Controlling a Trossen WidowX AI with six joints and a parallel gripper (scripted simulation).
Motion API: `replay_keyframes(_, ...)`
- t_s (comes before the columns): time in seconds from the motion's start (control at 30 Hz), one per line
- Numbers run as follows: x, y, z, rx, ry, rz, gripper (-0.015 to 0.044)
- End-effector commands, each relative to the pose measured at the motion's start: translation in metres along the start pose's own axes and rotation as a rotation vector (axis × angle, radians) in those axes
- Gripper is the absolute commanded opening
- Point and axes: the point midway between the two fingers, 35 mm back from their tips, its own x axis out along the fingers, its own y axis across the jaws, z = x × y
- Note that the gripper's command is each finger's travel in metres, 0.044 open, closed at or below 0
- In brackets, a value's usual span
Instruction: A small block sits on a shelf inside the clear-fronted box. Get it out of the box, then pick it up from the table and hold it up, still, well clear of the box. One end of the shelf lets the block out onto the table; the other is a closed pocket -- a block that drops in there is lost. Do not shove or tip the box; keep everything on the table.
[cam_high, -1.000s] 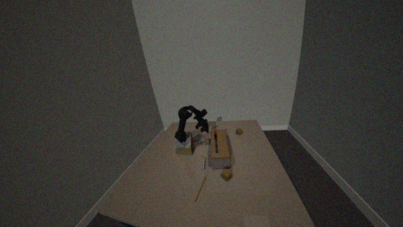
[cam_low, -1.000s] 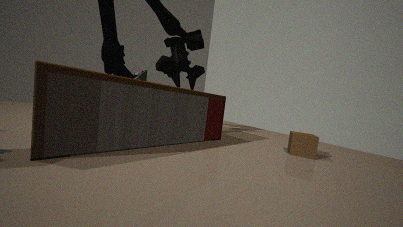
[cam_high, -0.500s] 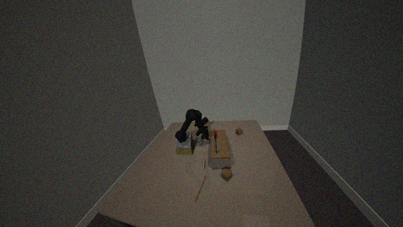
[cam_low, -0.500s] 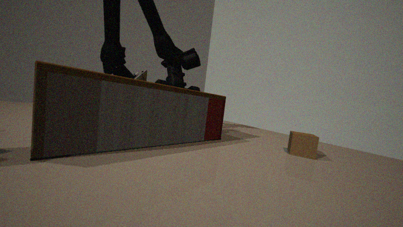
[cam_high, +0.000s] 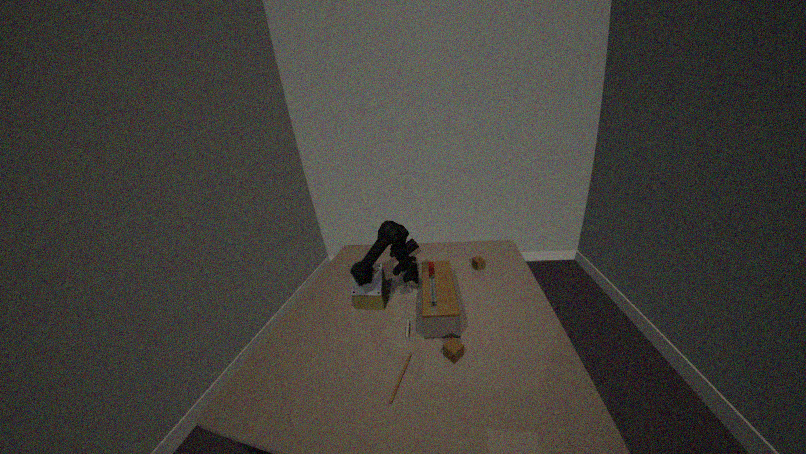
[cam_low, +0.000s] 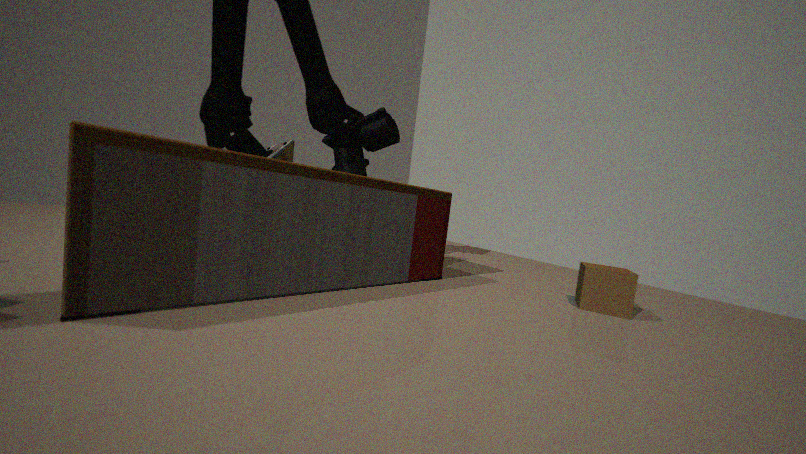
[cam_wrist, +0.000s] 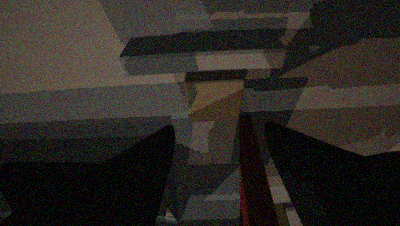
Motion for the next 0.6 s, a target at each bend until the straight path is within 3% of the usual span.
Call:
replay_keyframes(0.0, 0.005, 0.002, 0.004, -0.004, -0.001, 0.007, 0.0285)
replay_keyframes(0.57, 0.027, 0.005, 0.016, -0.004, -0.001, 0.014, 0.0285)
